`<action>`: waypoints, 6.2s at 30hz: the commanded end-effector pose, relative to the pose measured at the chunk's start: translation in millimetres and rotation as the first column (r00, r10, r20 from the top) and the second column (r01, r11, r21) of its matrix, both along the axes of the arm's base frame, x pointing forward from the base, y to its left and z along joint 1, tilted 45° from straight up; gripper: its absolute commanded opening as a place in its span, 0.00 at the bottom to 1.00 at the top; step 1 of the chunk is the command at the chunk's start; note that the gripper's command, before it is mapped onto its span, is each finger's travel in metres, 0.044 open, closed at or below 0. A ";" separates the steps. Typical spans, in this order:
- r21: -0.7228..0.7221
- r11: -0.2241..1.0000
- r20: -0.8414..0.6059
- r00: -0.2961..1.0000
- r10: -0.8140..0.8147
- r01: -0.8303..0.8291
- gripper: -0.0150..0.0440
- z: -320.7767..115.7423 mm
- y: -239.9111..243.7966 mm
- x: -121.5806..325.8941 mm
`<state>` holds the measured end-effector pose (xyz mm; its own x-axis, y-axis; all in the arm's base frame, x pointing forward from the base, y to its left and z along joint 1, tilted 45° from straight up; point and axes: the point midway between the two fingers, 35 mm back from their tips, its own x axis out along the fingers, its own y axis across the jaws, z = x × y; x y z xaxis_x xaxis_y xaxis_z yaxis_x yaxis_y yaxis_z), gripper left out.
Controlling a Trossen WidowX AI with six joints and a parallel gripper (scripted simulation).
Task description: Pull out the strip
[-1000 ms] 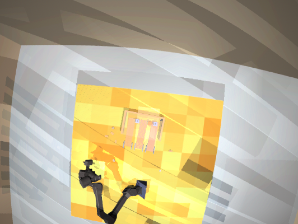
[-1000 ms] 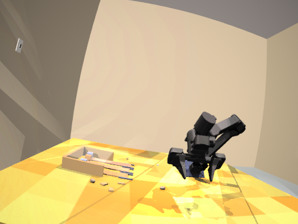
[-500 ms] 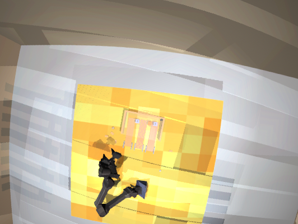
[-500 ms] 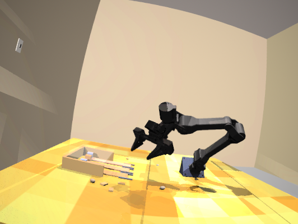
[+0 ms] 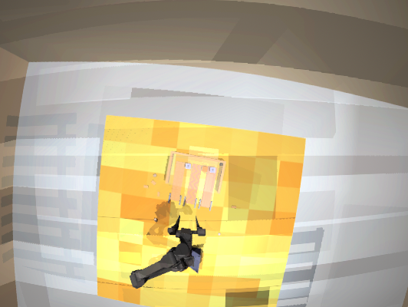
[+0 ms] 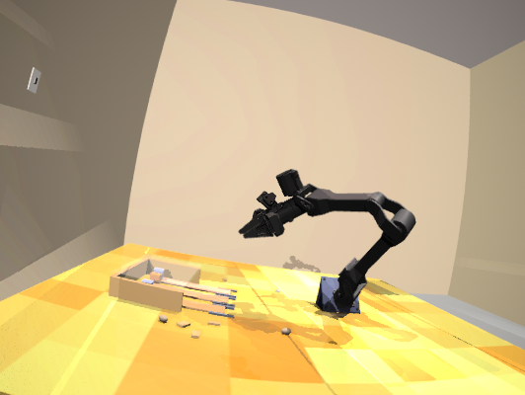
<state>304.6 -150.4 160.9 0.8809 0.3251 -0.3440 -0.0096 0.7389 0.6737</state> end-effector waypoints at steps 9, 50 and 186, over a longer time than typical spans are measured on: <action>0.044 0.999 -0.108 0.994 0.008 -0.003 0.75 -21.0 -16.1 8.6; 0.296 0.861 -0.648 0.575 0.499 -0.414 0.25 -152.0 14.7 62.0; 0.301 0.860 -0.648 0.573 0.502 -0.413 0.25 -190.9 70.8 -5.5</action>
<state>310.7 -85.9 -27.1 0.1528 0.6848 -0.7126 0.1584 0.6947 0.7016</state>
